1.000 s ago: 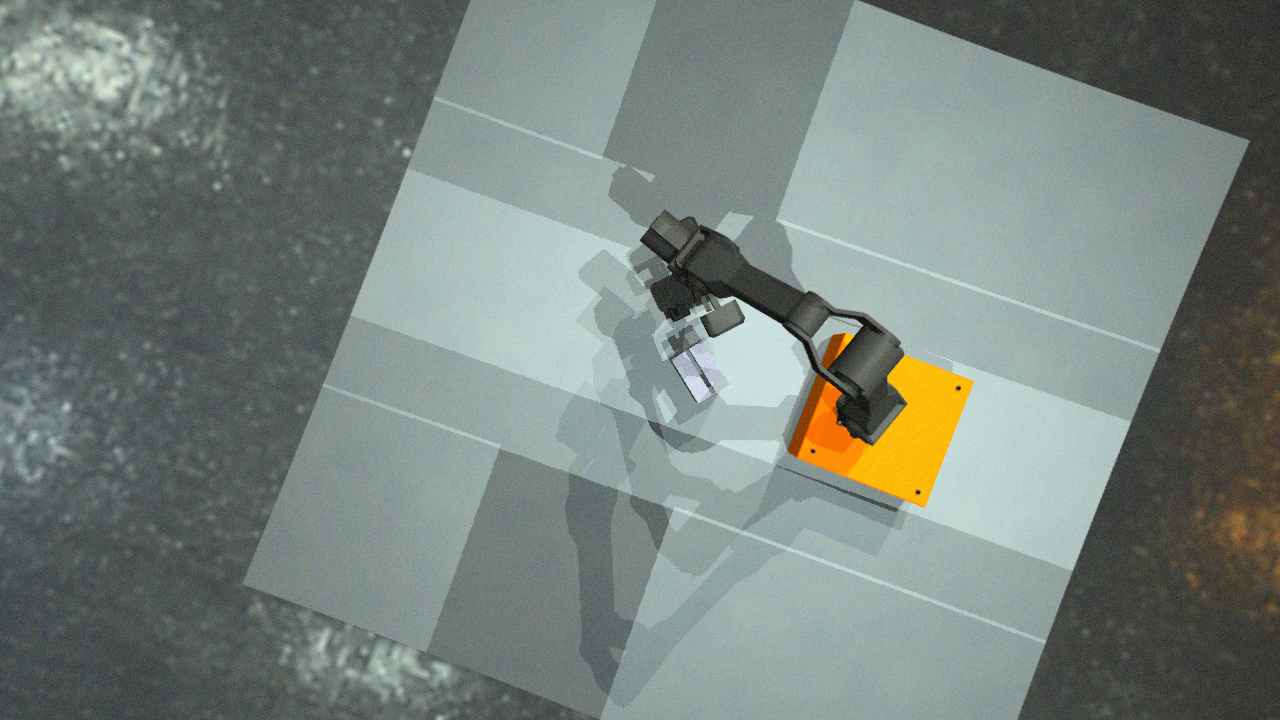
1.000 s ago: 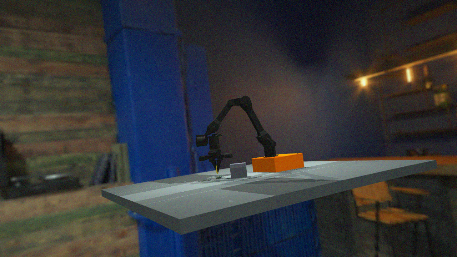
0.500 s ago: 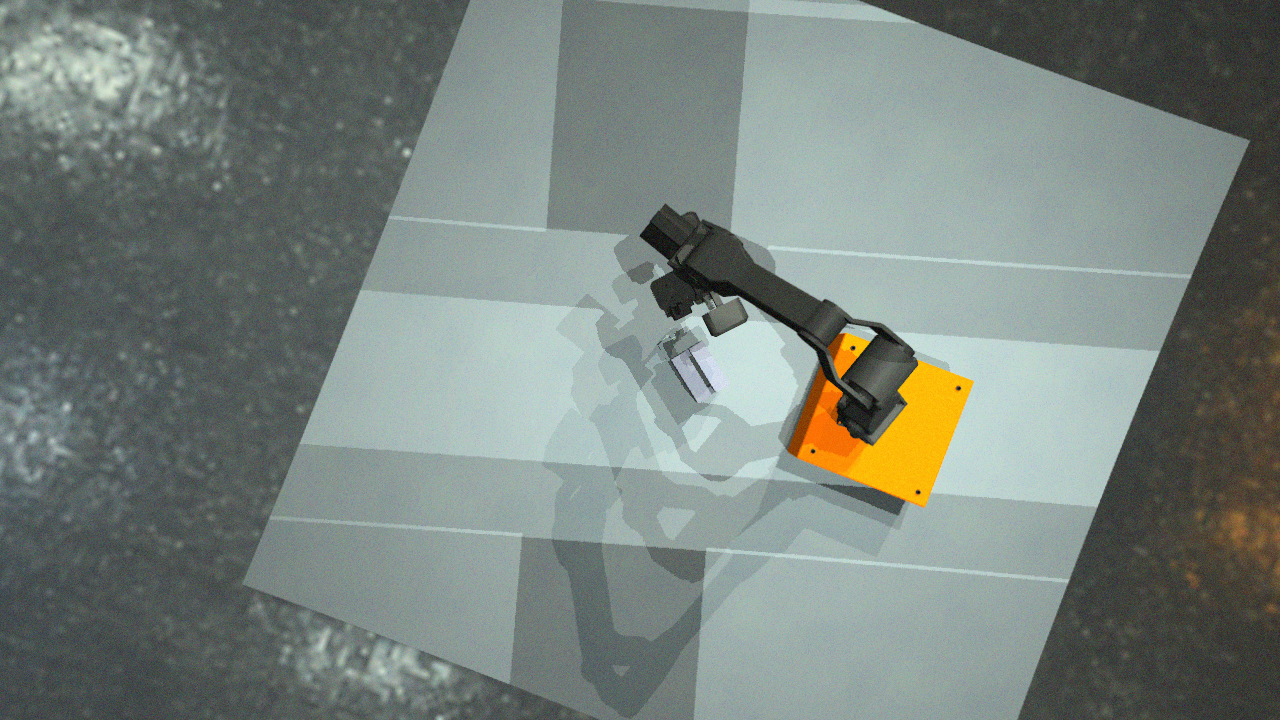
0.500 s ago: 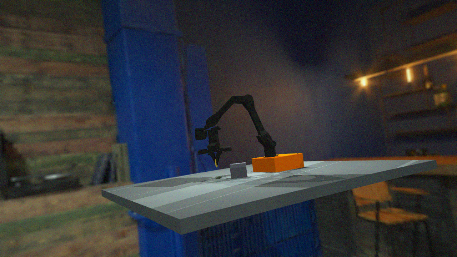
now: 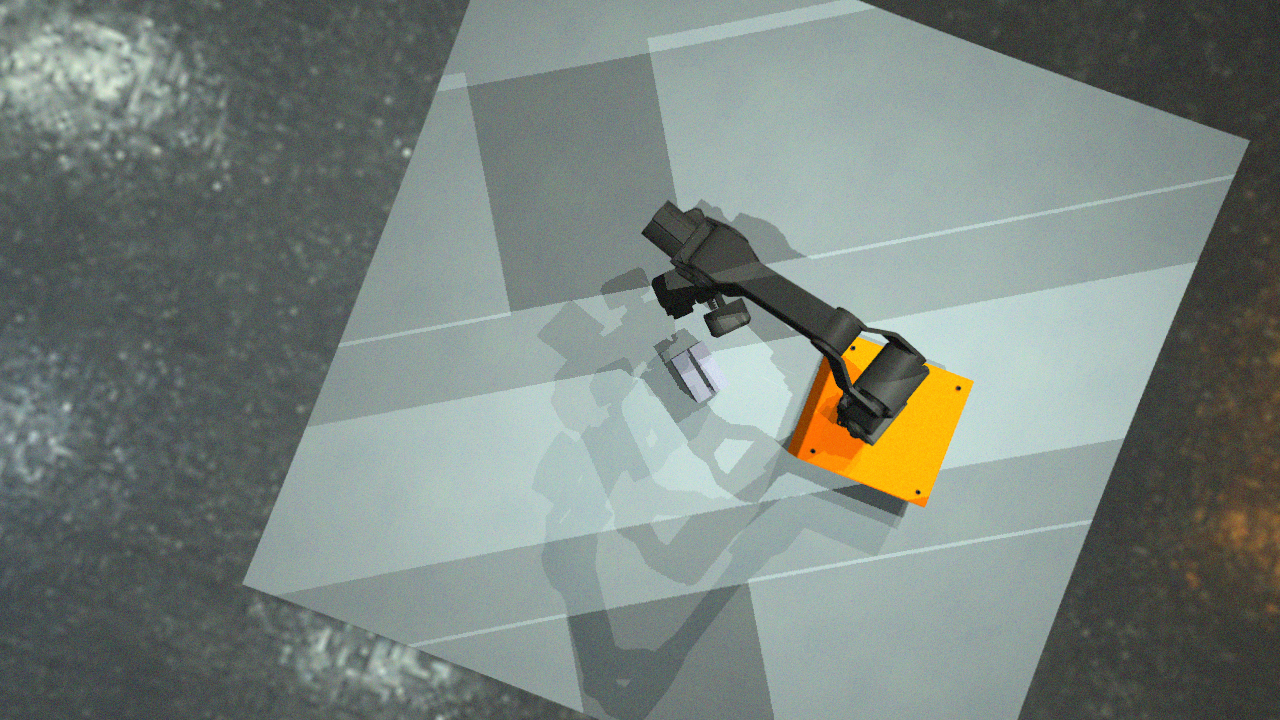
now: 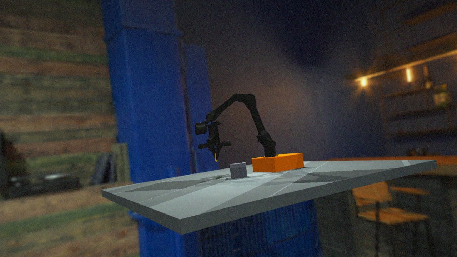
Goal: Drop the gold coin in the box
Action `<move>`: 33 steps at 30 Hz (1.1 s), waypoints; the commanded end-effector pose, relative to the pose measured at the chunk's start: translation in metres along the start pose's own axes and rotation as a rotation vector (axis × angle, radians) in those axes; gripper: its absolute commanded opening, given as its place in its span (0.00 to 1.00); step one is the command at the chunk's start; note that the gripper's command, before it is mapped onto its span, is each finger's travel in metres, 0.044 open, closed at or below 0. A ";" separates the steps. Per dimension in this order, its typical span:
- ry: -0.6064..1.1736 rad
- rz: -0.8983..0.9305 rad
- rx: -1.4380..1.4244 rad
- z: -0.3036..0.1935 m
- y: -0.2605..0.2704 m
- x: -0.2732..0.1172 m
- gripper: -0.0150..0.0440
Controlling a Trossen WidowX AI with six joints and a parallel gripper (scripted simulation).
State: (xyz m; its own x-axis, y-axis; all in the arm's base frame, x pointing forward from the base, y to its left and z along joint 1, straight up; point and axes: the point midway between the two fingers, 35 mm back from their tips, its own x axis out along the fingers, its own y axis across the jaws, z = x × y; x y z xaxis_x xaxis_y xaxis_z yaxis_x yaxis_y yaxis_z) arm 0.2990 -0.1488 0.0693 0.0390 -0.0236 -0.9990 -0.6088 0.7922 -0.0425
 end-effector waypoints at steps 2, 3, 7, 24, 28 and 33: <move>-0.003 0.004 0.120 0.000 0.001 -0.001 0.25; -0.003 0.004 0.155 0.000 0.001 -0.001 0.25; -0.003 0.004 0.293 0.000 0.001 -0.001 0.25; -0.002 0.005 0.880 0.000 0.000 -0.002 0.25; -0.001 0.005 1.018 0.000 0.000 -0.002 0.25; -0.001 0.005 1.191 0.000 0.000 -0.002 0.25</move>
State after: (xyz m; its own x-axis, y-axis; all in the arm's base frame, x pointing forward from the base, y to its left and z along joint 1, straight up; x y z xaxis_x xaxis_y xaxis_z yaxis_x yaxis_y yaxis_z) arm 0.2987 -0.1492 0.0710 0.0387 -0.0235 -0.9990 0.4299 0.9029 -0.0046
